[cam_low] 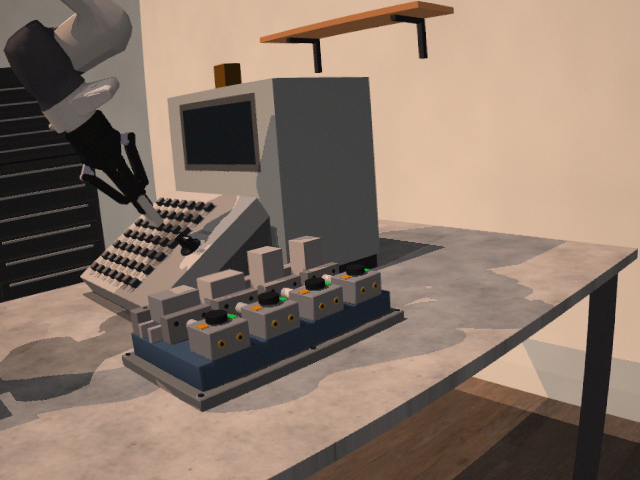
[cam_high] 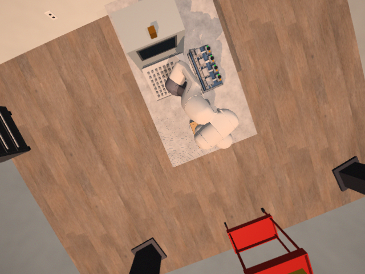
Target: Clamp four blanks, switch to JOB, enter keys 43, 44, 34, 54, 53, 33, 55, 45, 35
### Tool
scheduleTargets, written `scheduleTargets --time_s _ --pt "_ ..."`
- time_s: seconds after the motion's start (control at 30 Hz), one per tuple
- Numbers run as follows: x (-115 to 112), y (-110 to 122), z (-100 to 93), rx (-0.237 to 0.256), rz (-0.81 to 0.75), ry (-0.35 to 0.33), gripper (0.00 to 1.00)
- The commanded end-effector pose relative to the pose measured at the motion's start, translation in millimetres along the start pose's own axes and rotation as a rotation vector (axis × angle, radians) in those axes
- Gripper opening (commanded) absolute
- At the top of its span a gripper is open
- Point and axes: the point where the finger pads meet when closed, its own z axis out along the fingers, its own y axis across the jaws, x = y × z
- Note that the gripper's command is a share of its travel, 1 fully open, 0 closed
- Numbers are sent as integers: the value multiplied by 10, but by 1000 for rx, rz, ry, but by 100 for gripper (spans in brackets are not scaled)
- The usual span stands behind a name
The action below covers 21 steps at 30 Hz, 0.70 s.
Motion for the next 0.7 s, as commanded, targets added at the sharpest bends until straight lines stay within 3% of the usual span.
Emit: scheduleTargets --time_s 0.0,0.1,0.67 --pt "-599 24 70 -5 29 15 0" --pt "-902 26 111 -5 18 15 0" --pt "-931 28 250 -5 16 15 0"
